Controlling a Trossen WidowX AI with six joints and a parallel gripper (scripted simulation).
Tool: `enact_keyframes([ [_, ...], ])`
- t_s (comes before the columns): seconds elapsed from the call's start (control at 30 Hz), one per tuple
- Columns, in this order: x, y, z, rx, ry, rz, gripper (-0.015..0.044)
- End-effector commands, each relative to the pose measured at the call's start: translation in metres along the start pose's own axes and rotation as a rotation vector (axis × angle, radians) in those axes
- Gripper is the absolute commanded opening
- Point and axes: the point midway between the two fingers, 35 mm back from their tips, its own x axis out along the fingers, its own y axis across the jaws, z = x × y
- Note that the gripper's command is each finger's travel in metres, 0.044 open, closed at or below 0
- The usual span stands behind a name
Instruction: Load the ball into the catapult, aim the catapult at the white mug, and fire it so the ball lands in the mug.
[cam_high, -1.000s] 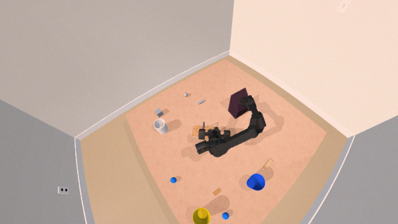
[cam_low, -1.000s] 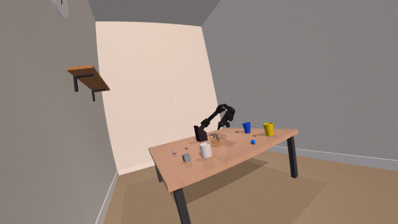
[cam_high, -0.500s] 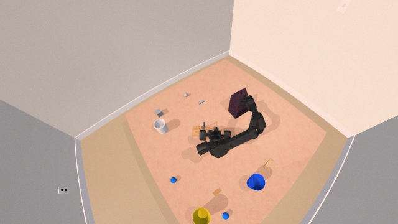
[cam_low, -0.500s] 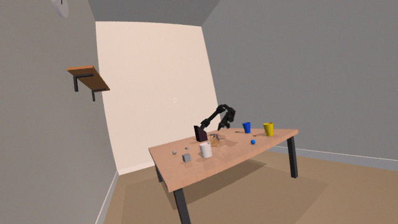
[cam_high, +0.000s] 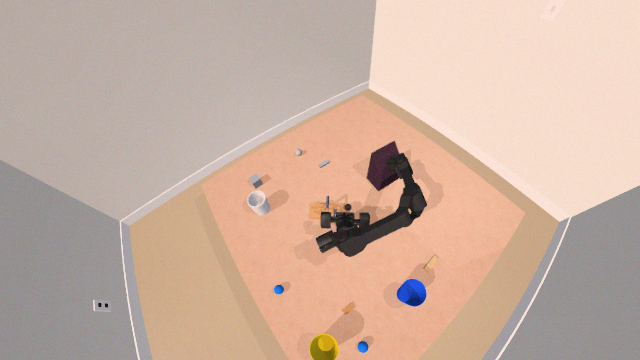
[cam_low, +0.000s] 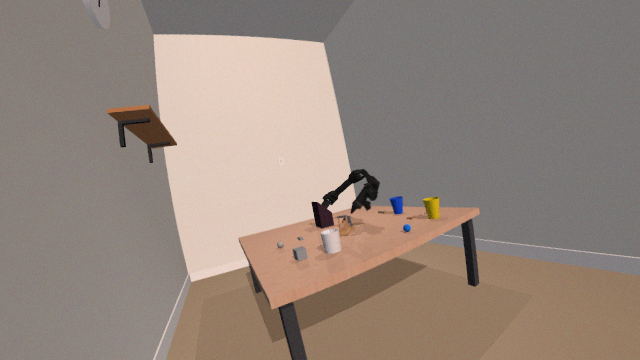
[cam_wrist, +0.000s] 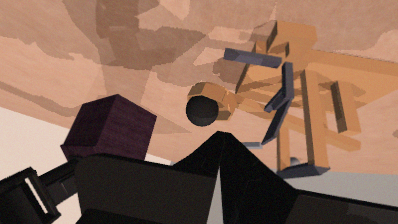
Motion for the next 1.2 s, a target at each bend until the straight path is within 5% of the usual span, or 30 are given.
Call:
enact_keyframes([
  [0.0,0.009,0.001,0.007,0.004,0.004,0.013,0.0000],
  [1.17,0.052,0.005,0.045,0.007,0.009,0.026,0.0000],
])
